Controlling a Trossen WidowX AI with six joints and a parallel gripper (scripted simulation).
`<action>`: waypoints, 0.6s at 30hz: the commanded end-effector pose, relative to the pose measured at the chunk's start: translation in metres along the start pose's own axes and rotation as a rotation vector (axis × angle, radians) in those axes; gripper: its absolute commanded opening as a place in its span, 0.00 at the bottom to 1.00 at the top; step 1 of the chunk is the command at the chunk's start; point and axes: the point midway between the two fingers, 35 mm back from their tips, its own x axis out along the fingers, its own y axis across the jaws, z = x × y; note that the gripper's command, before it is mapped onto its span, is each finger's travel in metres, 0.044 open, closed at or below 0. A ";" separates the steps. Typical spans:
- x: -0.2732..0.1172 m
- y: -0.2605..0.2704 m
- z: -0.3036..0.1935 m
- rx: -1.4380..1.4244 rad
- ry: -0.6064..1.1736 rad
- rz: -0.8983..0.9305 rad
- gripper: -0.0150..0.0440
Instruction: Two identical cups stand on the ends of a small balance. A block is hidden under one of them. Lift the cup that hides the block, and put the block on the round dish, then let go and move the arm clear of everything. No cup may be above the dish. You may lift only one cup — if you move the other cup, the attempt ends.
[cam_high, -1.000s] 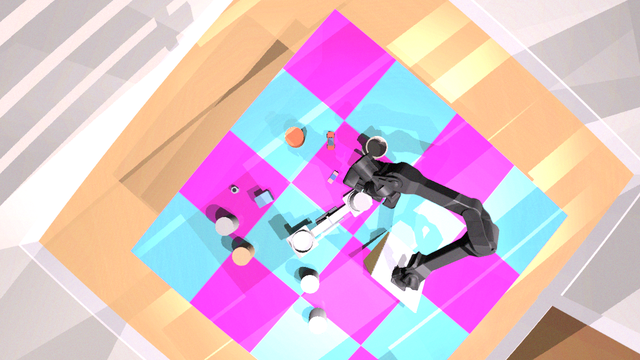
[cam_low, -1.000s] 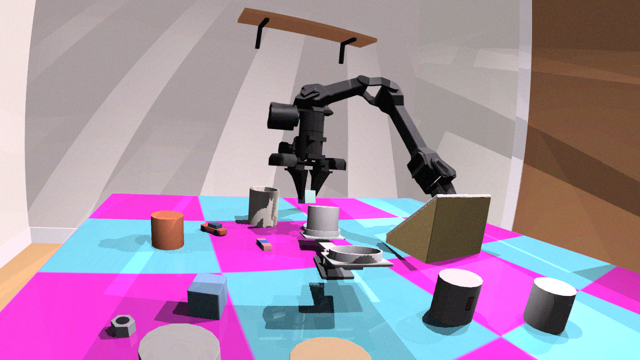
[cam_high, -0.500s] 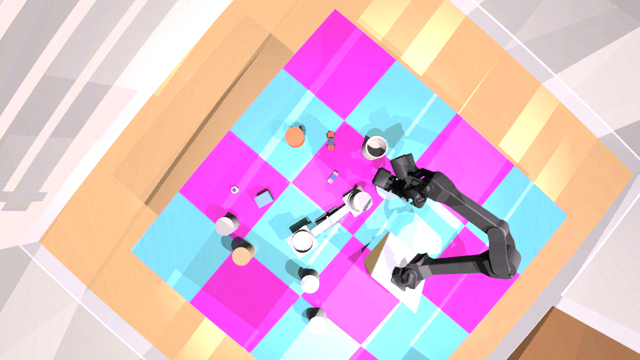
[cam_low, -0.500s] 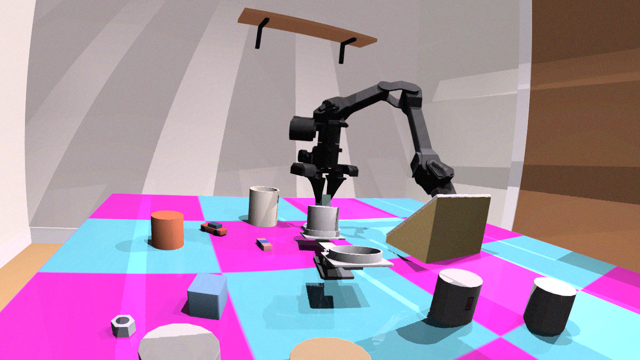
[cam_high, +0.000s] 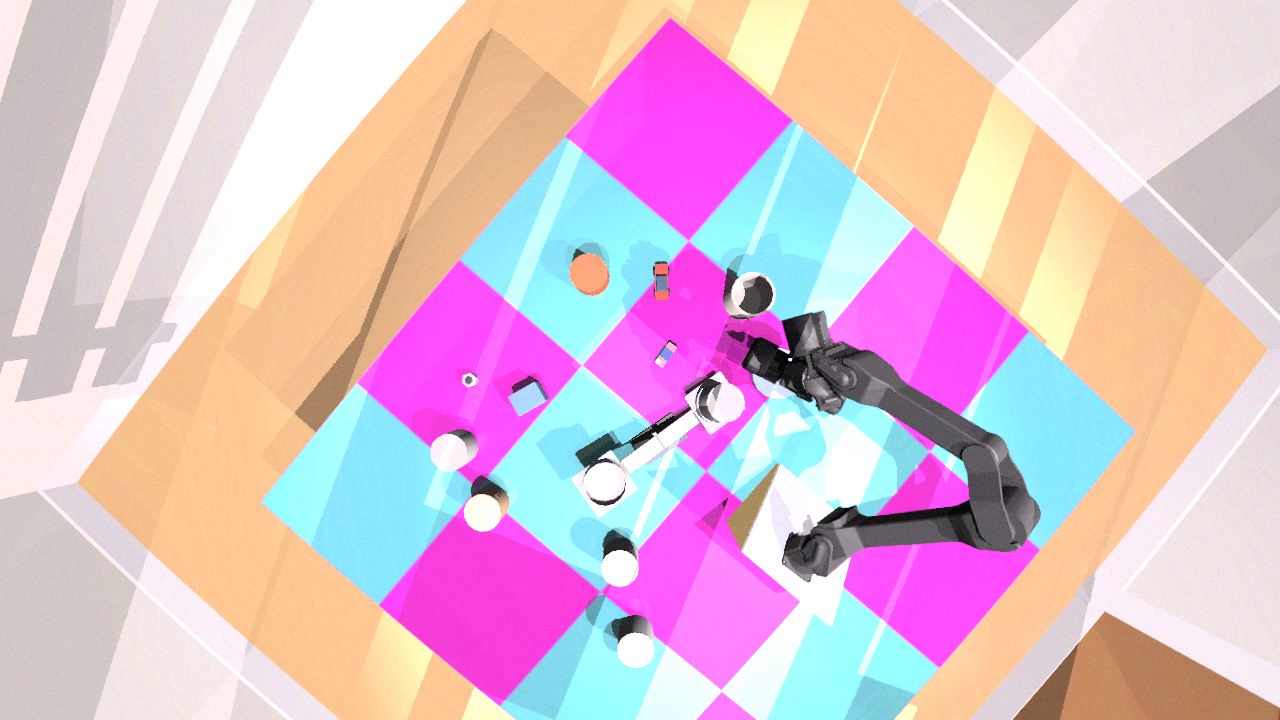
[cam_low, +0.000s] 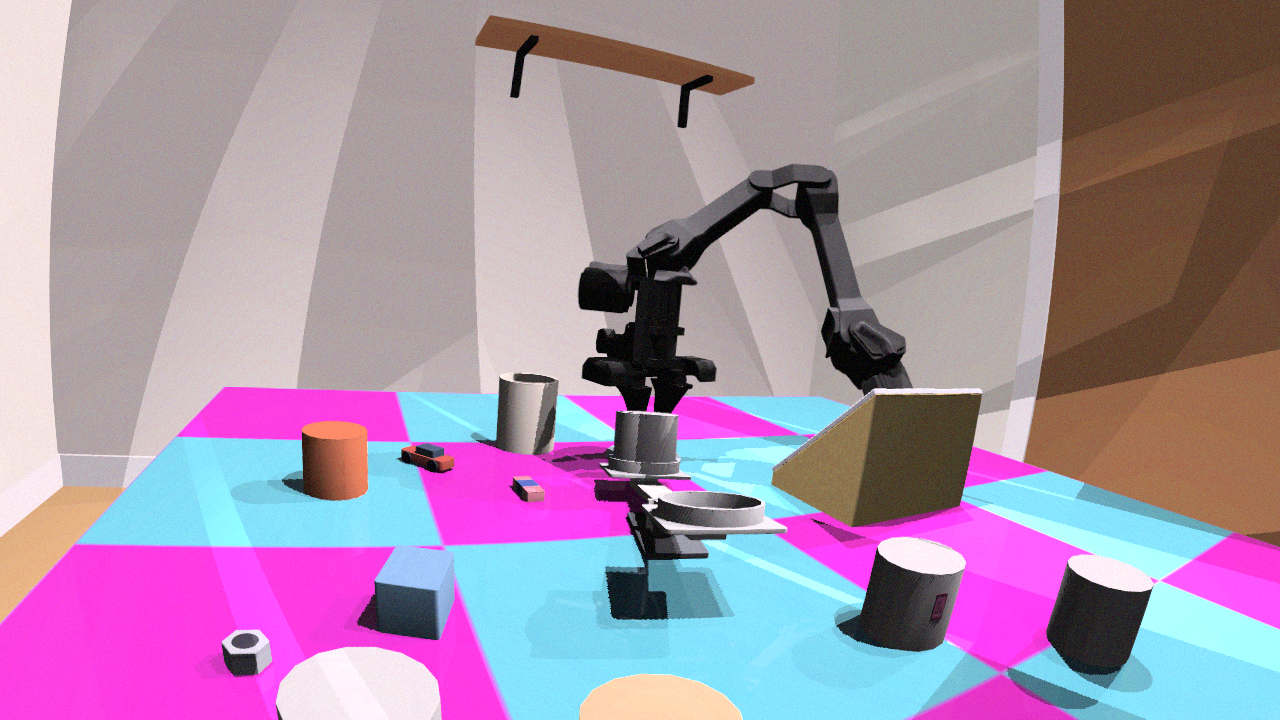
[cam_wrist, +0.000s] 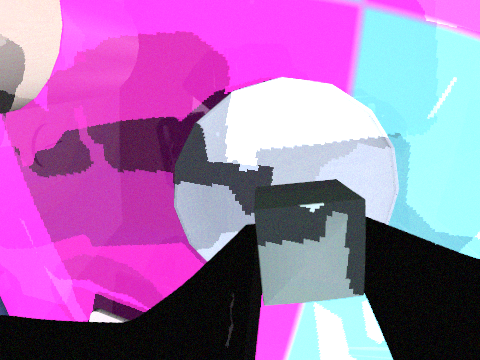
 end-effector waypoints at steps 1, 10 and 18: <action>0.003 0.001 -0.001 -0.006 0.001 0.008 0.25; 0.016 0.001 0.000 -0.006 0.000 0.008 0.25; 0.019 0.001 0.001 0.001 -0.006 0.005 0.34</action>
